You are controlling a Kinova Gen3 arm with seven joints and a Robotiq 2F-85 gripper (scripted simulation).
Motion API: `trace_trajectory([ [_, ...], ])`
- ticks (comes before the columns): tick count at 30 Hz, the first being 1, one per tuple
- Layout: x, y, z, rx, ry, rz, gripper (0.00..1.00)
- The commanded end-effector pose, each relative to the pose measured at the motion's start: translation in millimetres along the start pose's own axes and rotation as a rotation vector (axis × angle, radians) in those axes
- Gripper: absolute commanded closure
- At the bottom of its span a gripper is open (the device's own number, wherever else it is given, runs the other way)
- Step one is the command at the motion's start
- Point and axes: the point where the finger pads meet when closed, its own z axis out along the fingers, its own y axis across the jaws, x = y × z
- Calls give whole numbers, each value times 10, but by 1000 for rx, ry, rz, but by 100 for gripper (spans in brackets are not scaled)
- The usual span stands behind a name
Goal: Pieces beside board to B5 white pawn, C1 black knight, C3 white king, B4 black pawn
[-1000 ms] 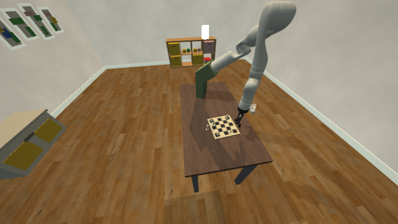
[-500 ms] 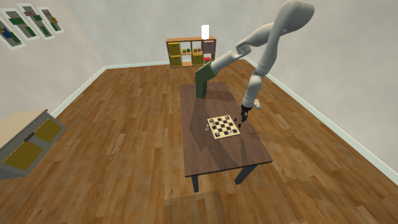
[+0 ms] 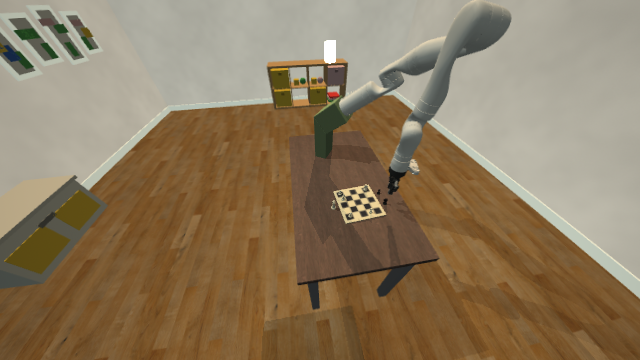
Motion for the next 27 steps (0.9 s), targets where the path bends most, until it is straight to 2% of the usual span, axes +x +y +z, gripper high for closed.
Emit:
trace_trajectory([
  [1,6,-13,-4,-1,-1,-4,63],
  [27,10,-2,22,-3,0,-5,63],
])
